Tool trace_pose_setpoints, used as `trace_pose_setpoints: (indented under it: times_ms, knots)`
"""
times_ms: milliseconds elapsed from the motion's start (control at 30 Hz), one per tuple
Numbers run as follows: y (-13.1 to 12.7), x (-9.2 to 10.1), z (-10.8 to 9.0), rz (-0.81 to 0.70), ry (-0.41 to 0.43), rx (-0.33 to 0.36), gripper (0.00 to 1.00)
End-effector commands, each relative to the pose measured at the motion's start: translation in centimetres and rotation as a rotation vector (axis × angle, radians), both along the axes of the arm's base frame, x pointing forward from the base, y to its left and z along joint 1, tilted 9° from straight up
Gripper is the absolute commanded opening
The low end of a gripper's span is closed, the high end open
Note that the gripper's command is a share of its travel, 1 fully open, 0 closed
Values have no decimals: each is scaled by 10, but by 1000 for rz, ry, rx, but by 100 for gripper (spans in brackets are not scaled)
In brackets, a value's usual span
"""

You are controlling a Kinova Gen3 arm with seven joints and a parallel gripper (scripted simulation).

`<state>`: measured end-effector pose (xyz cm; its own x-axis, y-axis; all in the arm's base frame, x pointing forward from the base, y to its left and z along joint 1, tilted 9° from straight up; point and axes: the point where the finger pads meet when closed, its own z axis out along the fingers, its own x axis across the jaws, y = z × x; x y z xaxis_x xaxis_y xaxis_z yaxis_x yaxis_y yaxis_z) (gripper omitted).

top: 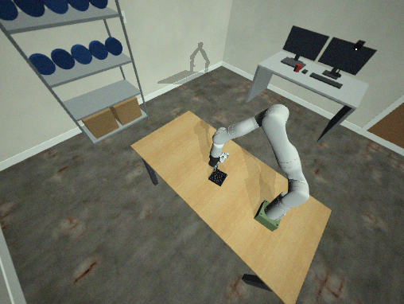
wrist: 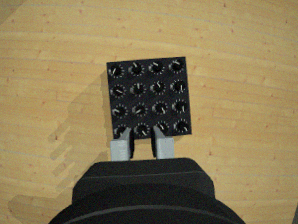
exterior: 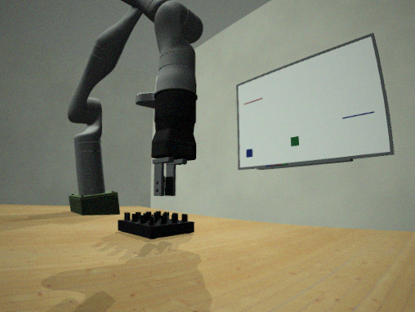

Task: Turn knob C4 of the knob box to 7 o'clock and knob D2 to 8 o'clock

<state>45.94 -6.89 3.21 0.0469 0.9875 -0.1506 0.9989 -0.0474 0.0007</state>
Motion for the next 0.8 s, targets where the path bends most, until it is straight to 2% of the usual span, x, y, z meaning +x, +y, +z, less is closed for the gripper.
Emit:
trace_pose_setpoints:
  times_ms: [0,767]
  knots:
    - [-1,-1,-4,-1,3,0,46]
    - [-4,-1,-26,-1,3,0,46]
